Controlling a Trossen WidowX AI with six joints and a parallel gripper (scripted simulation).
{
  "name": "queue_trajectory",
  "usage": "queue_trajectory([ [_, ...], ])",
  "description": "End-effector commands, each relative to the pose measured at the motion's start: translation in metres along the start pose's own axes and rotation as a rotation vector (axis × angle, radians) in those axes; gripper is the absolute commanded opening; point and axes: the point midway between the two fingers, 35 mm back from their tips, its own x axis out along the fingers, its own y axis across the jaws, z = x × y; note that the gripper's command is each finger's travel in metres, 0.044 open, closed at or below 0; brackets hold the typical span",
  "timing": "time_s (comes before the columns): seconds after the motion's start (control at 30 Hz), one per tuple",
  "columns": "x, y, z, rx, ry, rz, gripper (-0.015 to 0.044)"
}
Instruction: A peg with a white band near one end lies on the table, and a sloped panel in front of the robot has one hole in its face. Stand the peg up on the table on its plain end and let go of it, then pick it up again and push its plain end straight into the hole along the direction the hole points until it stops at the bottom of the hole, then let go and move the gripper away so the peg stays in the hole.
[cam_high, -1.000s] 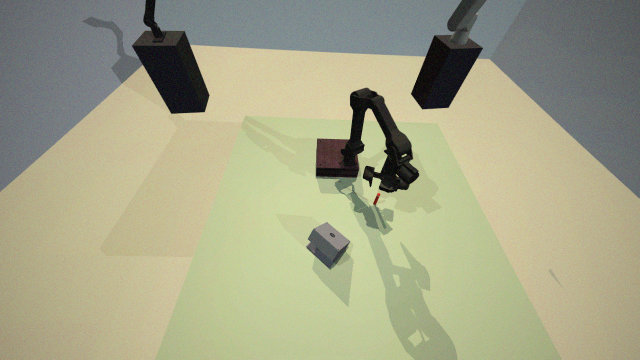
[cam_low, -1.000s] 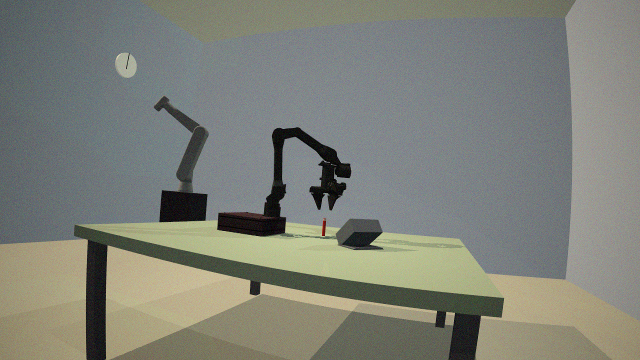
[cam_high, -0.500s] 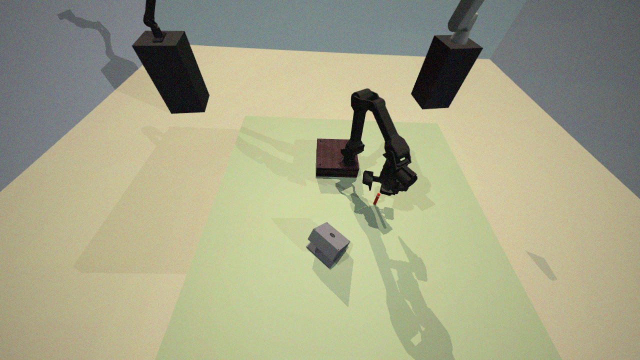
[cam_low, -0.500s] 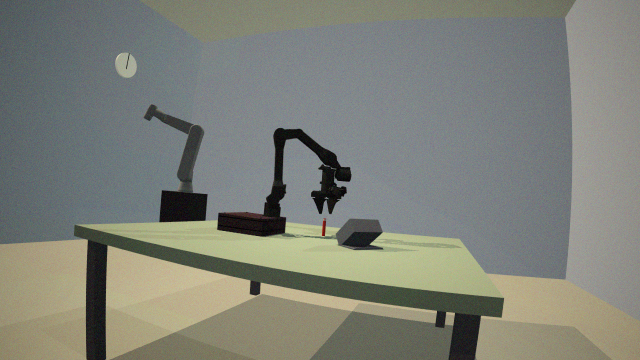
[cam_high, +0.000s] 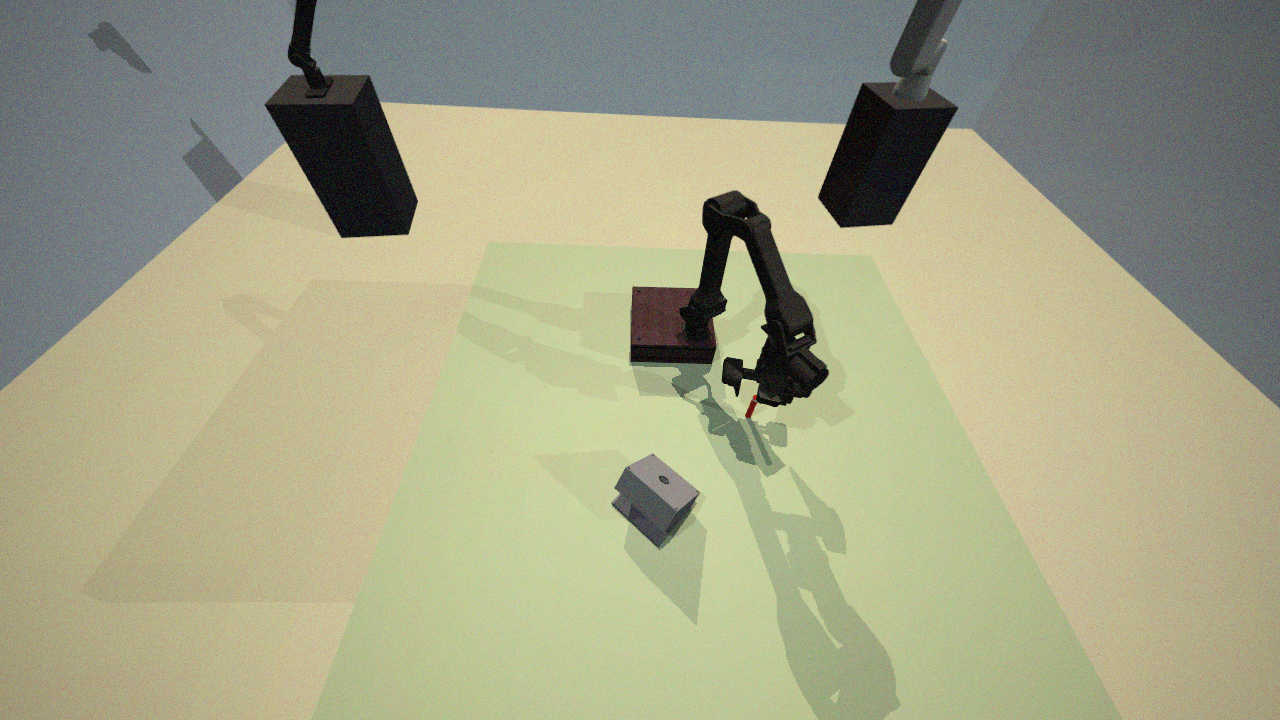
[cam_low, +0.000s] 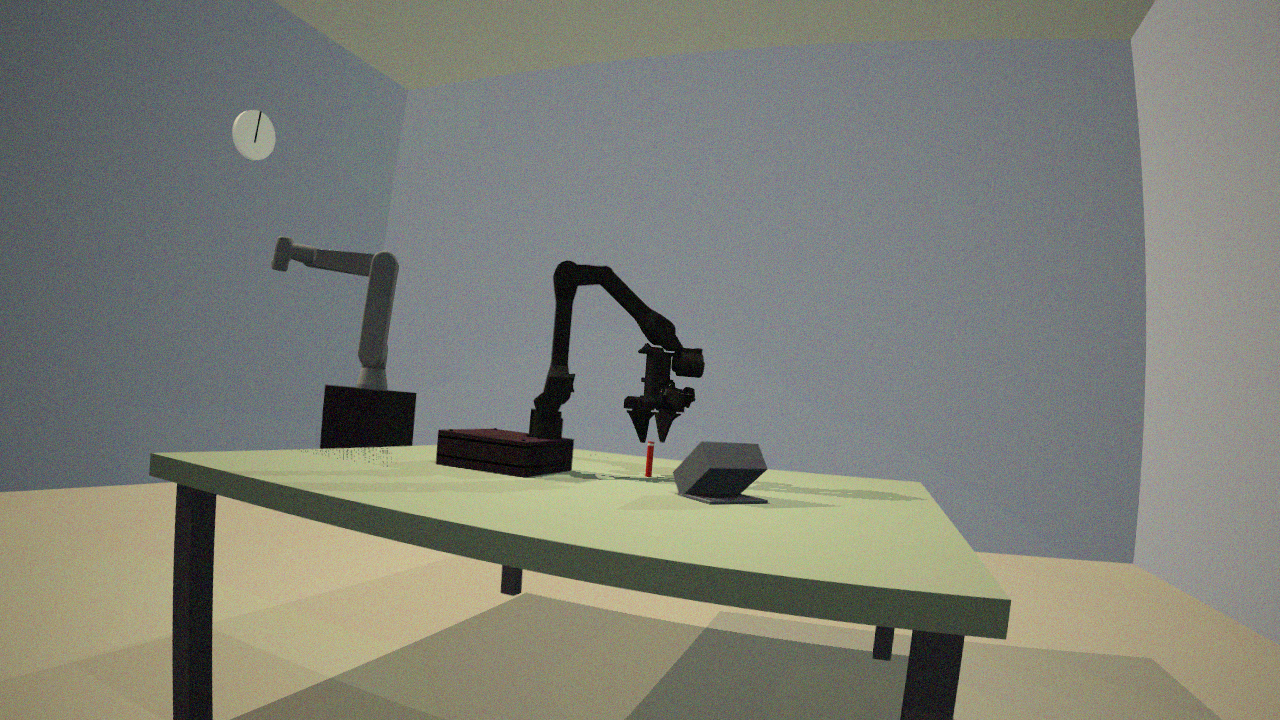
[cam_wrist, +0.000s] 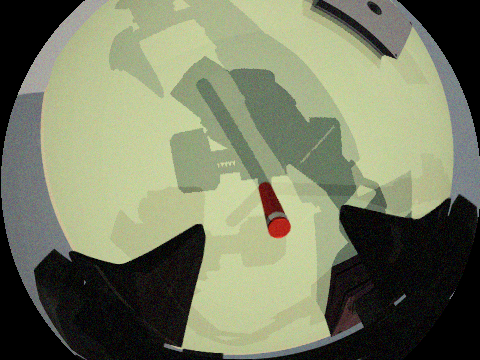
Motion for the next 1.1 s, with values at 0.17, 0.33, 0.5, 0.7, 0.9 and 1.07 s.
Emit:
queue_trajectory([
  [0.17, 0.017, 0.000, -0.002, -0.006, 0.007, 0.001, 0.0440],
  [0.33, 0.025, -0.001, -0.002, -0.006, 0.007, 0.001, 0.0440],
  [0.5, 0.033, -0.001, -0.003, -0.006, 0.007, 0.001, 0.0440],
  [0.7, 0.041, -0.002, -0.004, -0.006, 0.007, 0.001, 0.0440],
  [0.9, 0.038, -0.002, -0.002, 0.000, 0.002, -0.002, 0.0361],
  [1.07, 0.038, -0.002, -0.002, 0.000, 0.002, -0.002, 0.0230],
])
